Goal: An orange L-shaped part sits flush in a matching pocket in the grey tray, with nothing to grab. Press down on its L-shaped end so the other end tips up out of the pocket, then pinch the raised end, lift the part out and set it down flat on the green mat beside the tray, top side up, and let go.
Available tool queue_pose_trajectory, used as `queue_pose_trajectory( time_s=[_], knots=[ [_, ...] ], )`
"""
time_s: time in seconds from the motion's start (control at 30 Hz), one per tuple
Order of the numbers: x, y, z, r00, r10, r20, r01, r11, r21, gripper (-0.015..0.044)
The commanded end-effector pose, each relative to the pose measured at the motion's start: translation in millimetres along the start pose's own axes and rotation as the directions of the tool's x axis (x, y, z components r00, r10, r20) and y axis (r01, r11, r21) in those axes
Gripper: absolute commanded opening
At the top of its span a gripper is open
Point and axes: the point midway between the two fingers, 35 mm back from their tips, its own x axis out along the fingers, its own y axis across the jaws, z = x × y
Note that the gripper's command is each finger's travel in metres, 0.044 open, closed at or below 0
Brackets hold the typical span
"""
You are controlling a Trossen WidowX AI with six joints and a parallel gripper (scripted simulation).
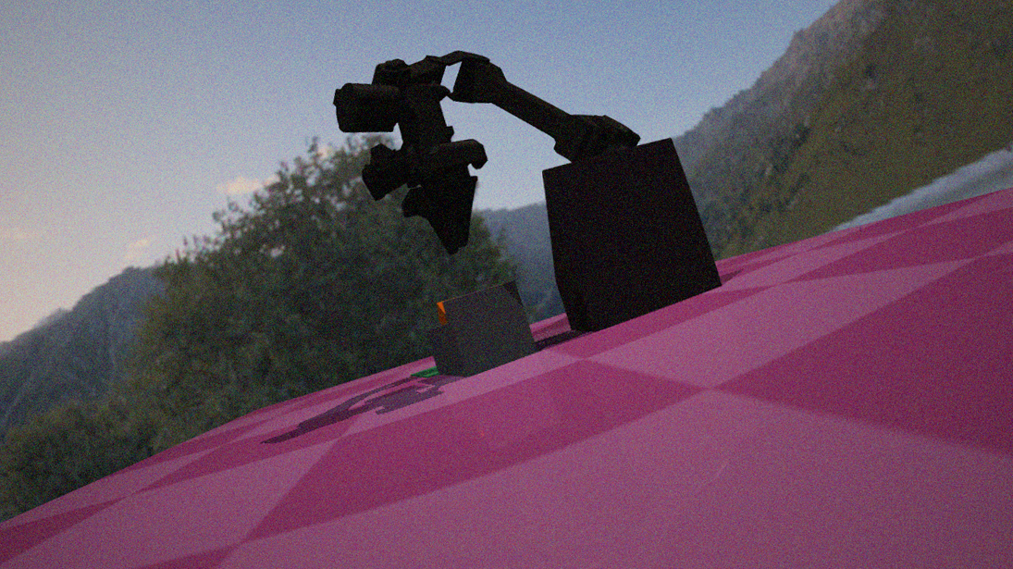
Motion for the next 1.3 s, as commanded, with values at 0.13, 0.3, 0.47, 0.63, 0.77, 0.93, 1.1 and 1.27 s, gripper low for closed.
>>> queue_pose_trajectory(
  time_s=[0.13,0.3,0.47,0.63,0.77,0.93,1.1,1.27],
  knots=[
    [42,0,-1,1.0,0.002,-0.009,-0.002,1.0,0.0,0.018],
    [72,-2,-5,1.0,0.0,-0.018,0.0,1.0,0.001,0.018],
    [72,-2,-5,1.0,0.0,-0.018,0.0,1.0,0.001,0.018],
    [79,-1,-5,1.0,0.0,-0.018,0.0,1.0,0.001,0.018],
    [86,-1,-5,1.0,0.0,-0.018,0.0,1.0,0.001,0.018],
    [94,-2,-5,1.0,0.0,-0.018,0.0,1.0,0.001,0.018],
    [102,-2,-6,1.0,-0.001,-0.019,0.001,1.0,0.001,0.018],
    [108,-2,-6,1.0,-0.002,-0.019,0.002,1.0,0.001,0.018]
  ],
)
